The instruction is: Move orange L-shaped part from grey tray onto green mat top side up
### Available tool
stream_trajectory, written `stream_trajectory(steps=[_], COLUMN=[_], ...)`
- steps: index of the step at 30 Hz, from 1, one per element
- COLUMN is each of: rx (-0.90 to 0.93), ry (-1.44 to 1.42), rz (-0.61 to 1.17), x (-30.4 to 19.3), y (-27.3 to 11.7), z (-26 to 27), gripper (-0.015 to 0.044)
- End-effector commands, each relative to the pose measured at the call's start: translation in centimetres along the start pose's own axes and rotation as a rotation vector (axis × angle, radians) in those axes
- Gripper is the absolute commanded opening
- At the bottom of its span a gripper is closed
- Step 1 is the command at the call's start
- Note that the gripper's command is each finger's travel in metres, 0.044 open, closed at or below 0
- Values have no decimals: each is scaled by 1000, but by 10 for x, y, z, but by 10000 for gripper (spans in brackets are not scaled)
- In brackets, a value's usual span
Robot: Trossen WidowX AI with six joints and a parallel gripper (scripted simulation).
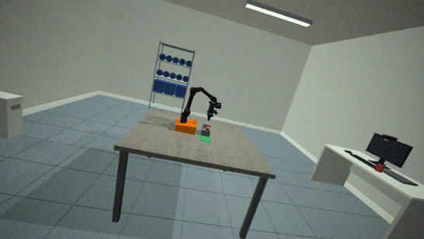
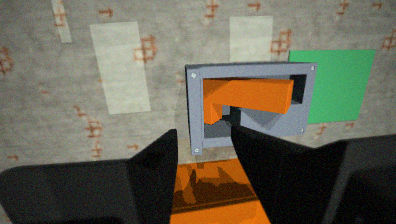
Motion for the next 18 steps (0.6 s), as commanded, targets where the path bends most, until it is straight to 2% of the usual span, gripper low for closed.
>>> stream_trajectory(steps=[1, 15, 18], rx=[0, 0, -1], ry=[0, 0, -82], rz=[-4, -4, -4], x=[1, 1, 1], y=[-1, -1, -1], z=[0, 0, -4], gripper=[180, 180, 259])
Point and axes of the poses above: the point midway between the two fingers, 35 mm back from their tips, its own y axis out along the fingers, its own z axis across the jaws, x = y × z, the point moved 2 cm from there along -y, back along the fingers, and after that the axes turned 14 degrees about -y, right-handed, at the moved point
